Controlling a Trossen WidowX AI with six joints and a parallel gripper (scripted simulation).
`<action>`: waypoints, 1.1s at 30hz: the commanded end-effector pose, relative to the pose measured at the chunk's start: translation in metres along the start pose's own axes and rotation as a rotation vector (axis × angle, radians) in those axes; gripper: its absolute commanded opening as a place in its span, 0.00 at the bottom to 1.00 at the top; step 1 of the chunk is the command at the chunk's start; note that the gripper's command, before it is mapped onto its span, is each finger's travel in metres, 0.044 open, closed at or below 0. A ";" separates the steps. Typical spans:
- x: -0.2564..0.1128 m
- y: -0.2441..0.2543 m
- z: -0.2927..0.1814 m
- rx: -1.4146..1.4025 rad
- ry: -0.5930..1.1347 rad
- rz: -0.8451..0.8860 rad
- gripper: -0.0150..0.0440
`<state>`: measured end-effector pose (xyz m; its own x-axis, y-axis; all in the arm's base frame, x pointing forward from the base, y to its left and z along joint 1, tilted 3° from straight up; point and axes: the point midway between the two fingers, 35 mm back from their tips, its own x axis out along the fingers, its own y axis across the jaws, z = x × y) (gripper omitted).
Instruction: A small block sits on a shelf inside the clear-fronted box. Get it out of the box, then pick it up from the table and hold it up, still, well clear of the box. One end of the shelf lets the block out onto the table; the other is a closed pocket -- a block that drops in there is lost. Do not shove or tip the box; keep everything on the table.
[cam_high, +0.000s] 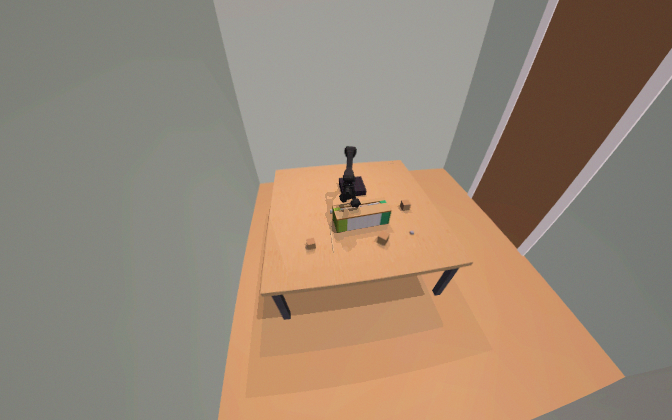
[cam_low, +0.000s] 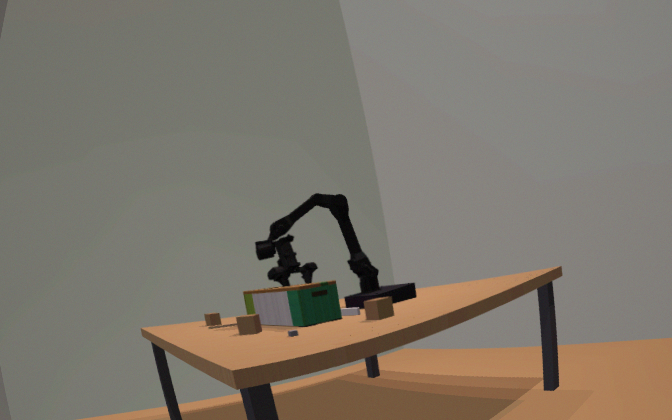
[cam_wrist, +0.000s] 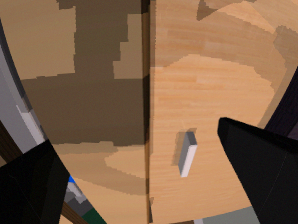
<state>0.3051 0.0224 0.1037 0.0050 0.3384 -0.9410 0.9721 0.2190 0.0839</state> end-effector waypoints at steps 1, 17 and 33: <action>0.007 0.000 0.002 0.004 0.005 0.002 0.93; 0.018 0.000 -0.008 0.000 0.001 -0.001 0.93; 0.031 0.000 -0.047 0.001 0.005 -0.001 0.93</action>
<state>0.2958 0.0679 0.0888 -0.0002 0.3383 -0.9410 0.9720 0.2210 0.0792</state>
